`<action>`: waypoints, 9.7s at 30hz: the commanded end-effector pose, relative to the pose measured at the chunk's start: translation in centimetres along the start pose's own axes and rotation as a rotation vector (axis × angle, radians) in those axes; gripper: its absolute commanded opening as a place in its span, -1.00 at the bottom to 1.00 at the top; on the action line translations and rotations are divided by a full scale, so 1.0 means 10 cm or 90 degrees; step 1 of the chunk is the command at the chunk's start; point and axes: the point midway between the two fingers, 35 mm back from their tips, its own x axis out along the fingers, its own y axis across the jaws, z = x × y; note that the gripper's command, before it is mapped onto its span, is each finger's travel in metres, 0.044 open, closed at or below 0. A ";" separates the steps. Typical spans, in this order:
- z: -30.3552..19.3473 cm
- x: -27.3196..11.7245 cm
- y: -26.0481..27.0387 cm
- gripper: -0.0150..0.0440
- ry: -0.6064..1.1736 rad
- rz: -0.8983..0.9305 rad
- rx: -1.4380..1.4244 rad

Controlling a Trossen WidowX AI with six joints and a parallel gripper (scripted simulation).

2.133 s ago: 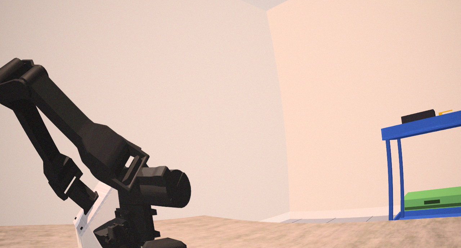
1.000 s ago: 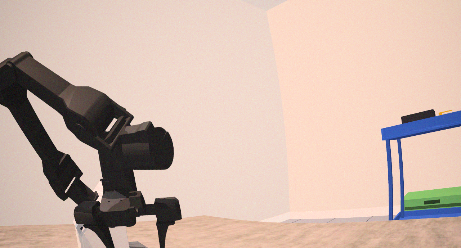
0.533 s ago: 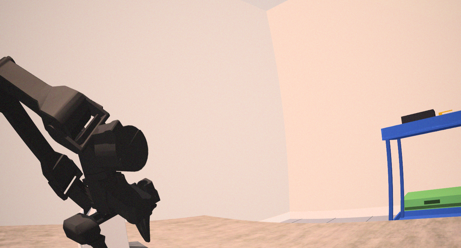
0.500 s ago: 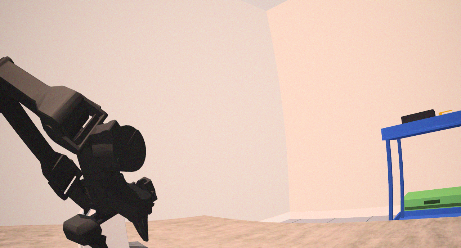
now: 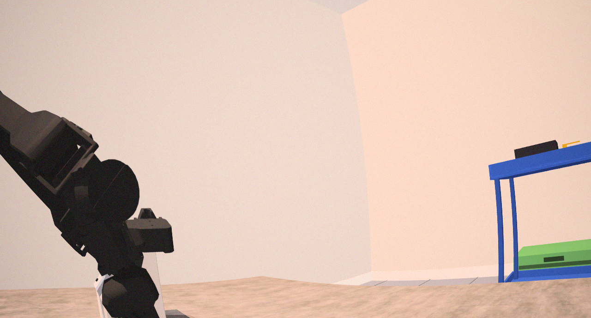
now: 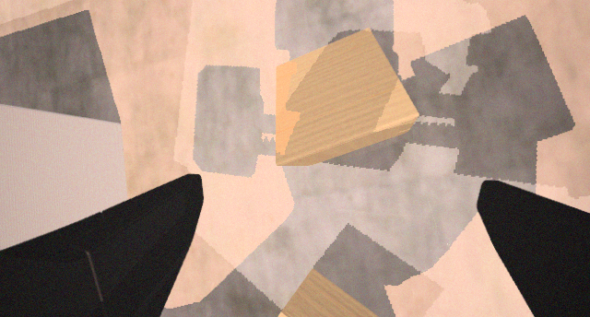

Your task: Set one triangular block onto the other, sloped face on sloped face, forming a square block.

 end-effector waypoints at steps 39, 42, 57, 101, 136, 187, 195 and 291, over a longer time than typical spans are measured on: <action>-0.01 0.28 -0.10 1.00 -0.056 -0.024 -0.263; 0.00 0.33 -0.10 1.00 -0.056 -0.024 -0.263; 0.01 0.58 -0.09 1.00 -0.056 -0.023 -0.263; 0.05 0.81 -0.04 -0.49 -0.040 -0.025 -0.260; 0.63 0.82 0.21 -0.49 0.525 -0.145 -0.229; 1.17 0.05 0.51 1.00 0.666 -0.199 -0.292; 0.68 0.19 0.45 1.00 0.385 -0.157 0.425; 0.91 0.24 0.35 -0.49 -0.013 0.277 1.739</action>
